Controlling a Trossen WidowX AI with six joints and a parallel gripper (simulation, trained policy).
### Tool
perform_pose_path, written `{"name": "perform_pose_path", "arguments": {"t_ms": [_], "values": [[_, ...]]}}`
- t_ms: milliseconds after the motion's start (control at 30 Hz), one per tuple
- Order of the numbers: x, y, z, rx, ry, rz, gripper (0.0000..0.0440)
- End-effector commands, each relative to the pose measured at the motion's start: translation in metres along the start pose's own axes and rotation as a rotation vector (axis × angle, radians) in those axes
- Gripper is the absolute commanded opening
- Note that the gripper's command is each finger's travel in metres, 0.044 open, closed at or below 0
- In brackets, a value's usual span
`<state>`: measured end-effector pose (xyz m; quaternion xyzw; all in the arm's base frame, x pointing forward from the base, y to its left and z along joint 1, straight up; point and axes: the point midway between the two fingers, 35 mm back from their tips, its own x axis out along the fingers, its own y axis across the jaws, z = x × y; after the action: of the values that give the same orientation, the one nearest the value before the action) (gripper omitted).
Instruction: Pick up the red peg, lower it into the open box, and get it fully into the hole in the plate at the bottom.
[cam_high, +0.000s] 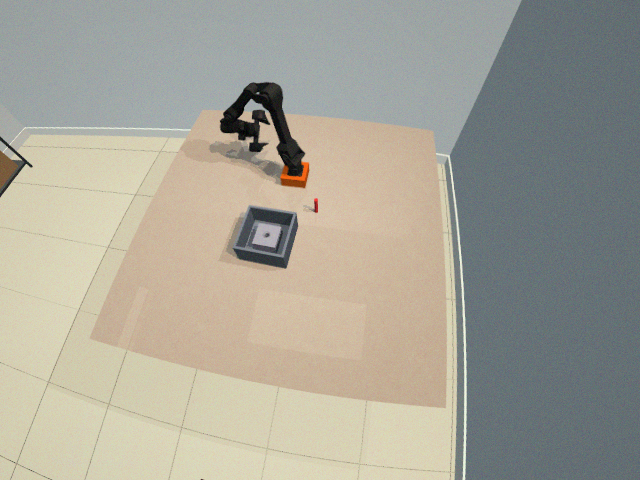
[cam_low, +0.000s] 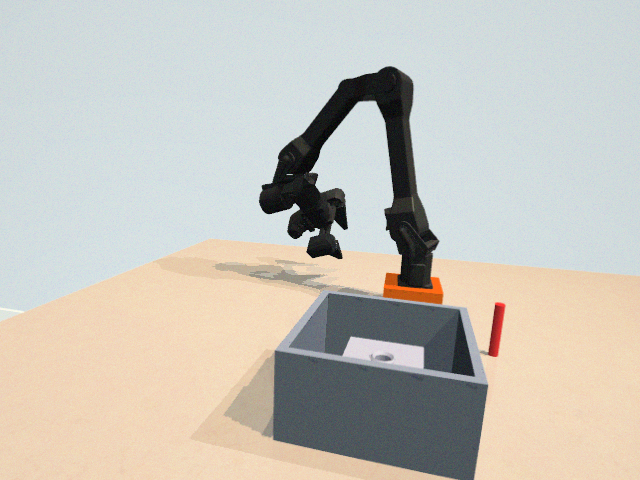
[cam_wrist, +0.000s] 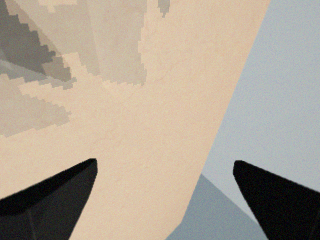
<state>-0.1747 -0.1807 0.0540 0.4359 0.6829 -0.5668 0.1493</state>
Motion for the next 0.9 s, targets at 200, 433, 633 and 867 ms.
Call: {"name": "perform_pose_path", "arguments": {"t_ms": [200, 433, 633, 867], "values": [[-0.086, 0.048, 0.033, 0.012, -0.313, -0.025, 0.0440], [-0.149, 0.093, 0.031, -0.013, -0.526, 0.013, 0.0440], [-0.197, 0.134, 0.011, -0.059, -0.683, 0.077, 0.0440], [-0.243, 0.178, -0.029, -0.144, -0.831, 0.175, 0.0440]]}}
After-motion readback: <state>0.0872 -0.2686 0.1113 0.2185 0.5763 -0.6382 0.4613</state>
